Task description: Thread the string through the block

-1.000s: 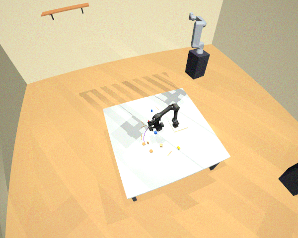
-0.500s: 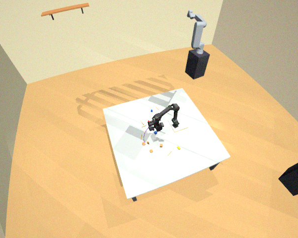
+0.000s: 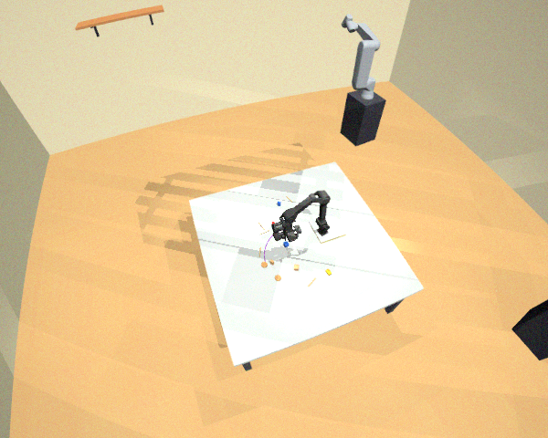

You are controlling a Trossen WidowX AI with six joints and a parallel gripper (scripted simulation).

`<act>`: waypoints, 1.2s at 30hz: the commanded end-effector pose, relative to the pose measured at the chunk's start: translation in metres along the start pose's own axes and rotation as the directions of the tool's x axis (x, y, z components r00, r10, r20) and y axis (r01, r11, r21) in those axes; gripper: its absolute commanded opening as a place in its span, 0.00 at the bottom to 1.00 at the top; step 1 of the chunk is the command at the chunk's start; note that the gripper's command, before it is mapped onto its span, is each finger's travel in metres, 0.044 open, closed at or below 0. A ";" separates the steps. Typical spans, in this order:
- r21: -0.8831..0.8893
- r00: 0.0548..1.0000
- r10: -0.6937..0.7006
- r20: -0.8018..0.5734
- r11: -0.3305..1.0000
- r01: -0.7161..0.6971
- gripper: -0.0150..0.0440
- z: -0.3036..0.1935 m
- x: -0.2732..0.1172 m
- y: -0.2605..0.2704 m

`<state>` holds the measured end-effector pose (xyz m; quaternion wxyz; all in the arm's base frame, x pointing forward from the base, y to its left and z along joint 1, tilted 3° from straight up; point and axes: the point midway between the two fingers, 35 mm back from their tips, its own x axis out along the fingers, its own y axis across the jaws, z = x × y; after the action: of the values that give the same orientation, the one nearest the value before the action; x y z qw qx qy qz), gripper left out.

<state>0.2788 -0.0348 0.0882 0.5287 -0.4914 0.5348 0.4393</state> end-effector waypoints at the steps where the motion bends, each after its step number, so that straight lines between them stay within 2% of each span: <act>1: 0.000 1.000 0.000 0.000 1.000 0.000 0.25 0.000 0.000 0.000; 18: 0.000 1.000 0.000 0.000 1.000 0.000 0.25 0.000 0.000 0.000; 27: 0.000 1.000 0.000 0.000 1.000 0.000 0.65 0.000 0.000 0.000; 29: 0.000 1.000 0.000 0.000 1.000 0.000 0.65 0.000 0.000 0.000; 36: 0.000 1.000 0.000 0.000 1.000 0.000 0.34 0.000 0.000 0.000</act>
<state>0.2788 -0.0348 0.0882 0.5287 -0.4914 0.5348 0.4393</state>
